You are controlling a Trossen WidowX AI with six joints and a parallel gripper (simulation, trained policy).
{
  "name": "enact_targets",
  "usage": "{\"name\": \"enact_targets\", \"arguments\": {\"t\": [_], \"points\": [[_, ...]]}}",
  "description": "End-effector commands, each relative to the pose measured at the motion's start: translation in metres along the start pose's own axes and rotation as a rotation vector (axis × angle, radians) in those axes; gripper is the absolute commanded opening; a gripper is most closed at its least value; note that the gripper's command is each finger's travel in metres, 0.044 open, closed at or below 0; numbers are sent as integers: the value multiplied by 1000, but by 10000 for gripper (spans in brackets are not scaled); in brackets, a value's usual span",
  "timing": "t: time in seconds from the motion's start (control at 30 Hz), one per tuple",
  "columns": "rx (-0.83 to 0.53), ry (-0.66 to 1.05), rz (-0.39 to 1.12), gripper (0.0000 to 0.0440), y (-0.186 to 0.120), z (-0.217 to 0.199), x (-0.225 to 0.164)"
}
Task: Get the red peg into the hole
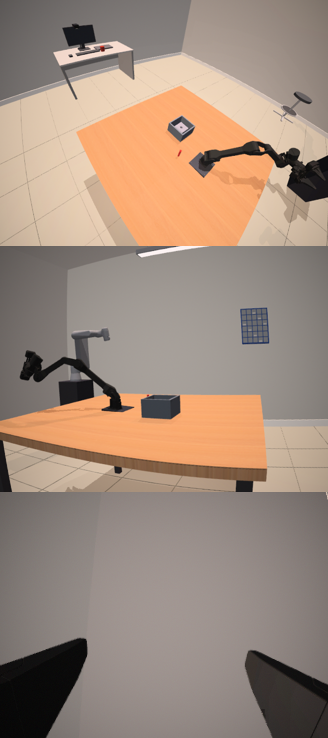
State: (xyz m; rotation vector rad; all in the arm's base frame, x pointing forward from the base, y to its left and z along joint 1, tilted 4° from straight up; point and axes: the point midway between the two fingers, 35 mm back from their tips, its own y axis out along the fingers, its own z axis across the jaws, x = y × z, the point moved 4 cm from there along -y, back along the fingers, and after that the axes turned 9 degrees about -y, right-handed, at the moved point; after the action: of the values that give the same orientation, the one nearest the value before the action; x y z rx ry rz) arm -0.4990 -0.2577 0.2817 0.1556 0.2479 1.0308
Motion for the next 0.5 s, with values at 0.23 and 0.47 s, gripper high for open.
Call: {"name": "enact_targets", "arguments": {"t": [0.23, 0.47], "points": [[-2, -147, 343, 432, -105, 45, -60], [16, -238, 569, 433, -182, 76, -82]]}}
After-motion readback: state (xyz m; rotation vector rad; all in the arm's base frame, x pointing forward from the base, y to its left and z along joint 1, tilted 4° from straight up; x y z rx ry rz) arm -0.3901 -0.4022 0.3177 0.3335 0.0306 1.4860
